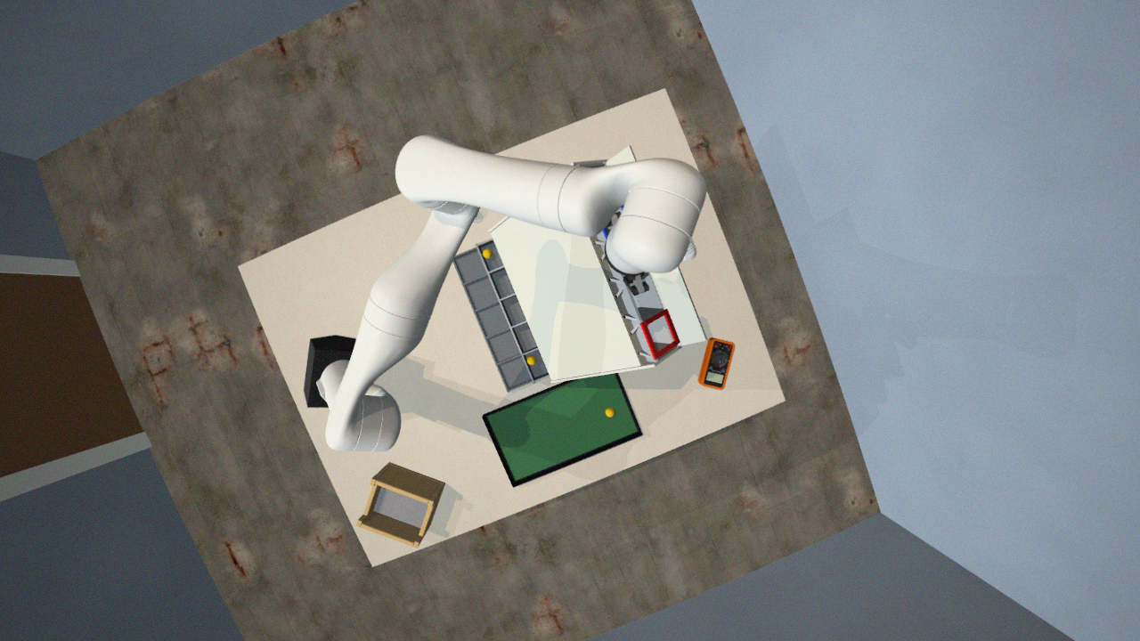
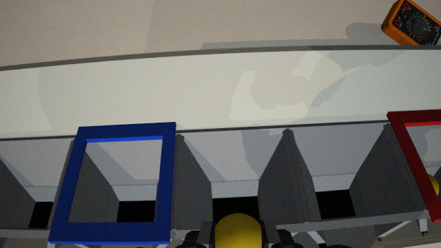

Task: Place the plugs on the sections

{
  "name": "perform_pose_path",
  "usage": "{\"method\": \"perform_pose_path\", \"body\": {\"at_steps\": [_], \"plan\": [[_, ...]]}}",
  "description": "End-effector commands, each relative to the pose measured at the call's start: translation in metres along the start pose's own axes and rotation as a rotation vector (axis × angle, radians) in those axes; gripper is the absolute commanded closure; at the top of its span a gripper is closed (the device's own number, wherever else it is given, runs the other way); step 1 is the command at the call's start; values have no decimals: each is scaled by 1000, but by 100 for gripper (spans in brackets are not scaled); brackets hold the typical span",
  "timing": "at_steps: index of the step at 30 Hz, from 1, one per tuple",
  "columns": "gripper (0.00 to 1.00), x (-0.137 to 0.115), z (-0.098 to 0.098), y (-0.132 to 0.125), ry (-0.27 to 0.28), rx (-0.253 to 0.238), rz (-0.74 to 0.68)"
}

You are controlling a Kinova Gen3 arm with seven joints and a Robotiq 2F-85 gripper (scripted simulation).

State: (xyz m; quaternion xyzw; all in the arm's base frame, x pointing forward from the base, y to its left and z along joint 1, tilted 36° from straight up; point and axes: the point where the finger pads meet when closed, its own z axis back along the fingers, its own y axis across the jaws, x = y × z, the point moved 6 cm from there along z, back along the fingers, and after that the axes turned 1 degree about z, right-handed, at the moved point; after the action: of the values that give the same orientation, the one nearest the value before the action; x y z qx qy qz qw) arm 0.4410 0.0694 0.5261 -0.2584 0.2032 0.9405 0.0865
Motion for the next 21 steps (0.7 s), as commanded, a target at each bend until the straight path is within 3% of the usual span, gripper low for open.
{"method": "perform_pose_path", "body": {"at_steps": [1, 2, 18, 19, 21], "plan": [[100, -7, 2, 7, 5, 0, -15], [100, -28, 1, 6, 4, -3, 2], [100, -28, 1, 6, 4, -3, 2], [100, -27, -28, 5, -5, 1, 9], [100, -27, -28, 5, -5, 1, 9]]}}
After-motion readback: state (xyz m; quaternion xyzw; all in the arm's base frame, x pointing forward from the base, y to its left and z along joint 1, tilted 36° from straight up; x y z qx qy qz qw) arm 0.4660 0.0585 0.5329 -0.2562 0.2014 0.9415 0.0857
